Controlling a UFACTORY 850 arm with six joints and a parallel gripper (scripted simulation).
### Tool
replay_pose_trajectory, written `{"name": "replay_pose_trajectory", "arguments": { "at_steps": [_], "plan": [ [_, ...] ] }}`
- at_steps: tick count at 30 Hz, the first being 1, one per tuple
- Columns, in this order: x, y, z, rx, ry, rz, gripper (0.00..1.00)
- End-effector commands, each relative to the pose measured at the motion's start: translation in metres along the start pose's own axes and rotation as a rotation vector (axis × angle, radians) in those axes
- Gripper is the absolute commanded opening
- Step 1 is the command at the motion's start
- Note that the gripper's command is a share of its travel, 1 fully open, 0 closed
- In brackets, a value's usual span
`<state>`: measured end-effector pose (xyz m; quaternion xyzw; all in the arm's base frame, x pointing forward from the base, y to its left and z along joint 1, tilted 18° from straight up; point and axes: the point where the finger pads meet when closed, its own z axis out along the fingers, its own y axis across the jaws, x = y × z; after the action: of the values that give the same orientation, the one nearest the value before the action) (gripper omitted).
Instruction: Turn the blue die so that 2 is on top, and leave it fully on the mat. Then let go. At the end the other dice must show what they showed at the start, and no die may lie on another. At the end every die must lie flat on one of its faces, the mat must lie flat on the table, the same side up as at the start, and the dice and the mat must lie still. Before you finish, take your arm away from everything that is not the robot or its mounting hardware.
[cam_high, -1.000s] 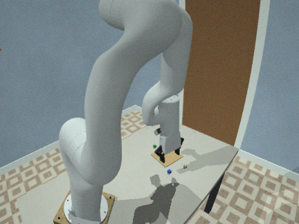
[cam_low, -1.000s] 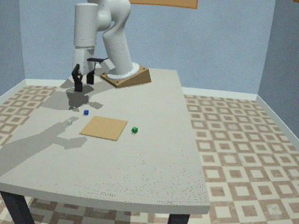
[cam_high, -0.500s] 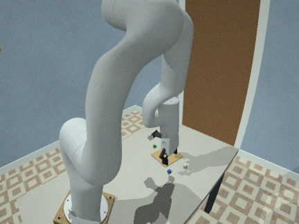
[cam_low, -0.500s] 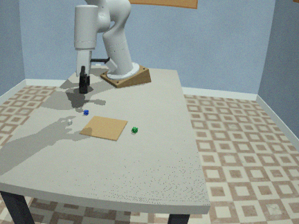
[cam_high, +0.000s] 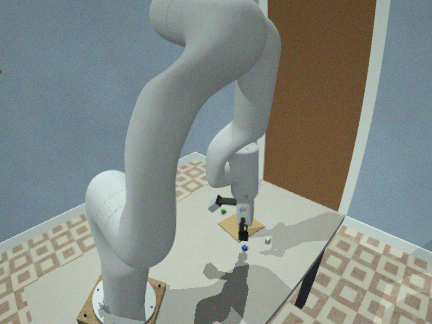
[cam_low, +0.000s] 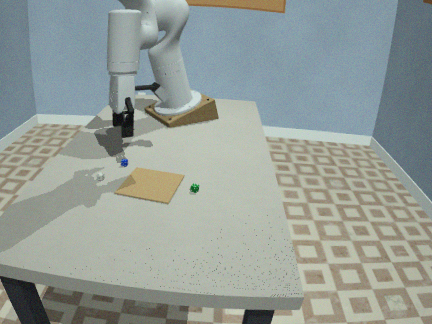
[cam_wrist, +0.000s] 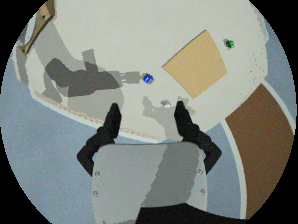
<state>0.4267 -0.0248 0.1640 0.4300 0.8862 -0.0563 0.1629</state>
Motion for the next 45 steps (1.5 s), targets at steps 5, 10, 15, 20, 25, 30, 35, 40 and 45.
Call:
{"name": "replay_pose_trajectory", "arguments": {
  "at_steps": [5, 10, 15, 20, 25, 30, 35, 40, 45],
  "plan": [
    [0.0, 0.0, 0.004, 0.009, 0.029, -0.271, 1.0],
    [0.001, 0.0, 0.006, 0.007, 0.031, -0.396, 1.0],
    [0.001, -0.001, 0.008, 0.005, 0.032, -0.536, 1.0],
    [0.002, -0.001, 0.01, 0.002, 0.034, -0.678, 1.0],
    [0.002, -0.001, 0.012, -0.001, 0.036, -0.804, 1.0],
    [0.003, -0.001, 0.014, -0.003, 0.036, -0.878, 1.0],
    [0.003, -0.001, 0.014, -0.004, 0.037, -0.928, 1.0],
    [0.003, -0.001, 0.014, -0.004, 0.037, -0.931, 0.31],
    [0.003, -0.001, 0.014, -0.004, 0.037, -0.931, 0.31]
  ]
}}
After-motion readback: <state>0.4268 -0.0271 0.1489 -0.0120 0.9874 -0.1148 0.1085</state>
